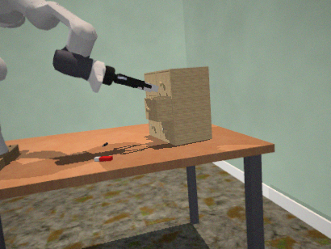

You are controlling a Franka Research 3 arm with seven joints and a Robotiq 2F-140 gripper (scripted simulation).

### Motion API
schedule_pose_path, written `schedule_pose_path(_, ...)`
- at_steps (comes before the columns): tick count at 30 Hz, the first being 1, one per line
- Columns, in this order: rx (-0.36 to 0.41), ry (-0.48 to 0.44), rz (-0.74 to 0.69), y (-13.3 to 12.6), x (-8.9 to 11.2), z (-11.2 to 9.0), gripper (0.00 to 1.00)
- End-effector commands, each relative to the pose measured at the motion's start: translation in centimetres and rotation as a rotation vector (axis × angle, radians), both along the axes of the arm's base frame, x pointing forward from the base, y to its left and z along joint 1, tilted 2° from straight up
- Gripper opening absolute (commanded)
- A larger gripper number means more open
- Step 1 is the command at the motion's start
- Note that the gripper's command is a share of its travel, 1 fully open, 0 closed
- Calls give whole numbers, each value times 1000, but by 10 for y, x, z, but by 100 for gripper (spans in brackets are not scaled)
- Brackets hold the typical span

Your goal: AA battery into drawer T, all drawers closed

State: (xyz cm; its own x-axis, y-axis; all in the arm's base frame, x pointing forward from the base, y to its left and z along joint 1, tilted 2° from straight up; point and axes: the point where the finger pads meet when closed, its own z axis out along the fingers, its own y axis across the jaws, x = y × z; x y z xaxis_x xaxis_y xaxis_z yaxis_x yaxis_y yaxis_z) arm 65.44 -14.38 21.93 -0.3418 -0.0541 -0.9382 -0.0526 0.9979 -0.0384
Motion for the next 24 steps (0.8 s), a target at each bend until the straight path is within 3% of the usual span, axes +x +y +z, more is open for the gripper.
schedule_pose_path(1,6,-1,-5,-1,1,1,100)
schedule_pose_path(17,6,-1,-5,-1,-2,1,100)
schedule_pose_path(24,6,-1,-5,-2,-19,2,100)
